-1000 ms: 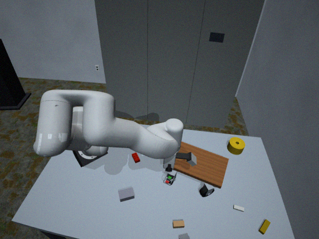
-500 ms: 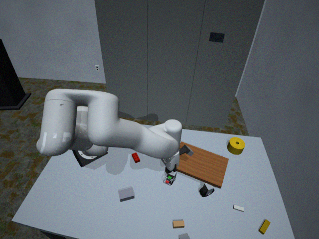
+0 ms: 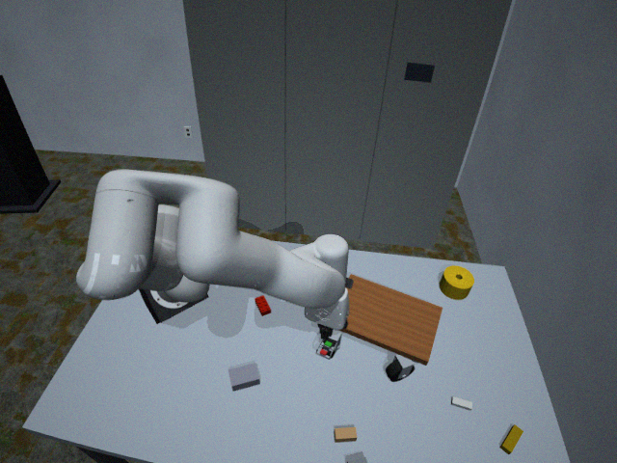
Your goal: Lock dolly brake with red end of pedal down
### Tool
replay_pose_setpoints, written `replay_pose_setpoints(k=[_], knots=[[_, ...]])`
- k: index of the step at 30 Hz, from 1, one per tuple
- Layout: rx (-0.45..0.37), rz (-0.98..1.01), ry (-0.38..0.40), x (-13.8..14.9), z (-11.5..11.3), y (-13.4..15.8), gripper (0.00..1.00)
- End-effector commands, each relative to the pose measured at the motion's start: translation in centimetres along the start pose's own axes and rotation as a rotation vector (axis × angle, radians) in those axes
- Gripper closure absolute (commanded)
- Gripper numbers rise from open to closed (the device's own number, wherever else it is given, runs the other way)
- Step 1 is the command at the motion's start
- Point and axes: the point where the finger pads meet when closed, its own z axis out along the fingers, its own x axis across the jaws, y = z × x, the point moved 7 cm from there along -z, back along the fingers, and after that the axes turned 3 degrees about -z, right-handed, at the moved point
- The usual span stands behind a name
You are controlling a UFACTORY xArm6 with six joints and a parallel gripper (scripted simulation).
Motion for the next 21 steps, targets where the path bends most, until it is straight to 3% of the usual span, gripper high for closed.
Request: replay_pose_setpoints(k=[1, 14, 16, 17, 21], knots=[[0.023, -0.277, -0.004, 0.15, 0.29, 0.11, 1.0], [0.017, -0.815, 0.018, -0.06, 0.86, 0.07, 1.0], [0.017, -0.815, 0.018, -0.06, 0.86, 0.07, 1.0], [0.02, -0.942, 0.02, -0.06, 0.87, 0.09, 1.0], [0.024, -1.077, 0.021, -0.04, 0.89, 0.11, 1.0]])
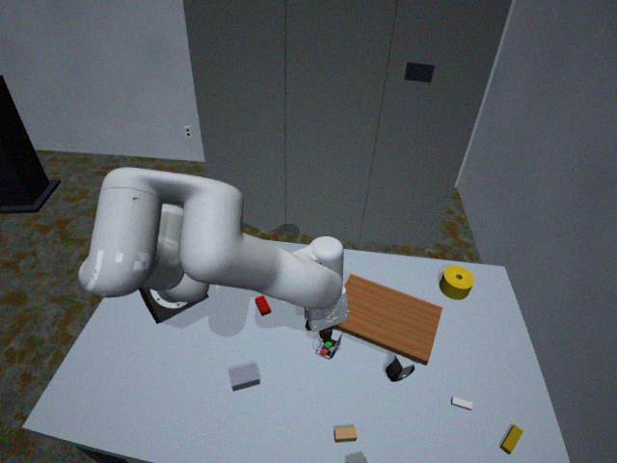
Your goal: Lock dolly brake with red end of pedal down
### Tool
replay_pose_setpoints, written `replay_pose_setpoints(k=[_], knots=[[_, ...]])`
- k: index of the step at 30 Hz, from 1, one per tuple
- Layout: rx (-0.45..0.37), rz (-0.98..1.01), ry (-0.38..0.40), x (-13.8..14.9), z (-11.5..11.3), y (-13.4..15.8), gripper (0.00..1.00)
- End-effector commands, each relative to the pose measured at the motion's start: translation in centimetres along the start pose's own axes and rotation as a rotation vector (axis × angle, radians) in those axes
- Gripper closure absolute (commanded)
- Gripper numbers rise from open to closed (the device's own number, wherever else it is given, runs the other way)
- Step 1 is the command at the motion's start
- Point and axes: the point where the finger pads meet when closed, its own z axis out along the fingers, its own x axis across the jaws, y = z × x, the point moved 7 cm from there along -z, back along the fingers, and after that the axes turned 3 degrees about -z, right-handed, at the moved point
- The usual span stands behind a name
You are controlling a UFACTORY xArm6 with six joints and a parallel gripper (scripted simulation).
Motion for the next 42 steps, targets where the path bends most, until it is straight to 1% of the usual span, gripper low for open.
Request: replay_pose_setpoints(k=[1, 6, 10, 12, 13, 42], knots=[[0.045, -0.274, 0.01, 0.05, -0.01, 0.39, 1.0], [0.066, -0.481, 0.016, 0.08, -0.01, 0.54, 1.0], [0.098, -0.637, 0.02, 0.16, 0.01, 0.76, 1.0], [0.098, -0.637, 0.02, 0.16, 0.01, 0.76, 1.0], [0.113, -0.681, 0.022, 0.19, 0.02, 0.85, 1.0], [0.113, -0.681, 0.022, 0.19, 0.08, 0.85, 1.0]])
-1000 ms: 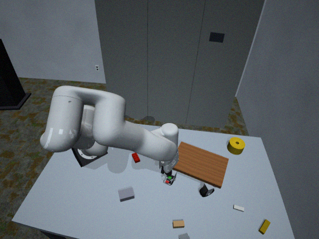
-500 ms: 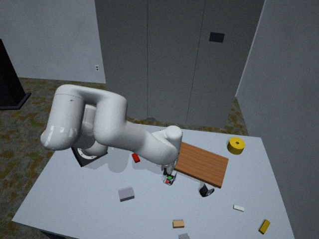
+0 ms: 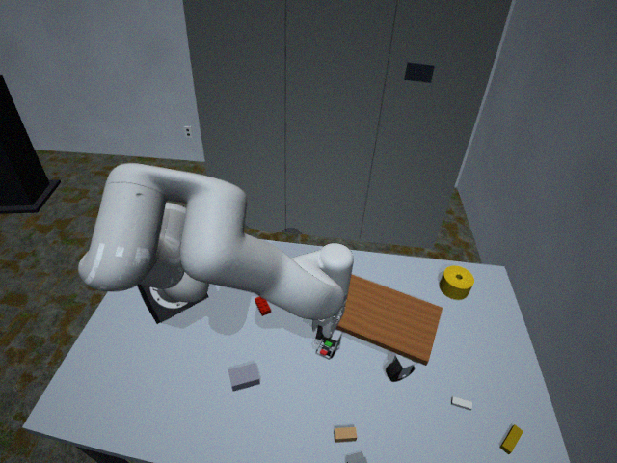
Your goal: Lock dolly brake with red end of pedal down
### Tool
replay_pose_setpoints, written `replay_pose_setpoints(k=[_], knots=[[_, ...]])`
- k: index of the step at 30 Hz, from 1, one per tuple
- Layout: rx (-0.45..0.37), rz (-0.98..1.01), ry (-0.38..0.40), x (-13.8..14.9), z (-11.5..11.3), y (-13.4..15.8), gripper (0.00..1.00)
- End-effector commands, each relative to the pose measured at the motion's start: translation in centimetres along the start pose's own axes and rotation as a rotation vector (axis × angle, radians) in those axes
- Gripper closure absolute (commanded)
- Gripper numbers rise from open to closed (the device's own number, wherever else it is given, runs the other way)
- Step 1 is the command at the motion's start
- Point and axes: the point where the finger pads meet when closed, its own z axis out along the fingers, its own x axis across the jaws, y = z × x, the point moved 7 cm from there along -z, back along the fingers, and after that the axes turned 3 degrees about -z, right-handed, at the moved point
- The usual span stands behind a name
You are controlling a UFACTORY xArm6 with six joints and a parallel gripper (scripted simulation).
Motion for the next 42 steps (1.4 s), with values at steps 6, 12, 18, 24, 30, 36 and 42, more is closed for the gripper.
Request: replay_pose_setpoints(k=[6, 12, 18, 24, 30, 36, 42], knots=[[-0.002, 0.001, 0.001, 0.0, 0.2, 0.1, 1.0], [-0.002, 0.001, 0.002, 0.0, 0.8, 0.1, 1.0], [-0.002, 0.001, 0.002, 0.0, 1.8, 0.1, 1.0], [-0.002, 0.001, 0.002, 0.0, 2.7, 0.1, 1.0], [-0.002, 0.001, 0.002, 0.0, 4.2, 0.1, 1.0], [-0.002, 0.001, 0.002, -0.1, 5.4, 0.1, 1.0], [-0.002, 0.001, 0.002, -0.1, 6.0, 0.1, 1.0]])
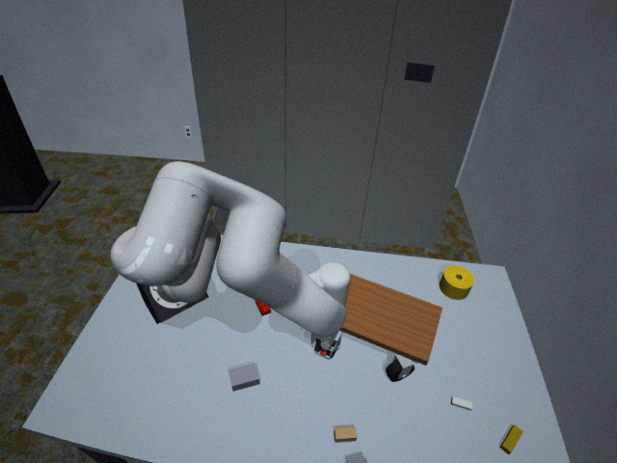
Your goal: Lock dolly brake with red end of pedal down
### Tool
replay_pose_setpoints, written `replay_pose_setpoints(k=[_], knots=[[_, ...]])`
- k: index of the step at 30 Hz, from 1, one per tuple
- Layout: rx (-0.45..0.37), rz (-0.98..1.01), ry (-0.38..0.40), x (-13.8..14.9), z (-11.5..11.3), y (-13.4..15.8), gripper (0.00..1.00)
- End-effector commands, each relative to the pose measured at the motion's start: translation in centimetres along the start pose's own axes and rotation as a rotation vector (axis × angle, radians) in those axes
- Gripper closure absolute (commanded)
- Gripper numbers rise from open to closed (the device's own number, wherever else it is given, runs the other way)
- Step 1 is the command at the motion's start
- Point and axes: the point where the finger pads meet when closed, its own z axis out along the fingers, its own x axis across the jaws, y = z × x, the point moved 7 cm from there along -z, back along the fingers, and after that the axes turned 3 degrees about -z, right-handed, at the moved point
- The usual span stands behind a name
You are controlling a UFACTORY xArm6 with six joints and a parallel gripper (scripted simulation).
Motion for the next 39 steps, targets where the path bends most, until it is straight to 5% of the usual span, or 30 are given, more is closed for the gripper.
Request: replay_pose_setpoints(k=[1, 39], knots=[[-0.004, 0.001, 0.0, 0.02, 0.73, 0.13, 1.0], [-0.004, 0.001, 0.001, 0.03, 1.61, 0.19, 1.0]])
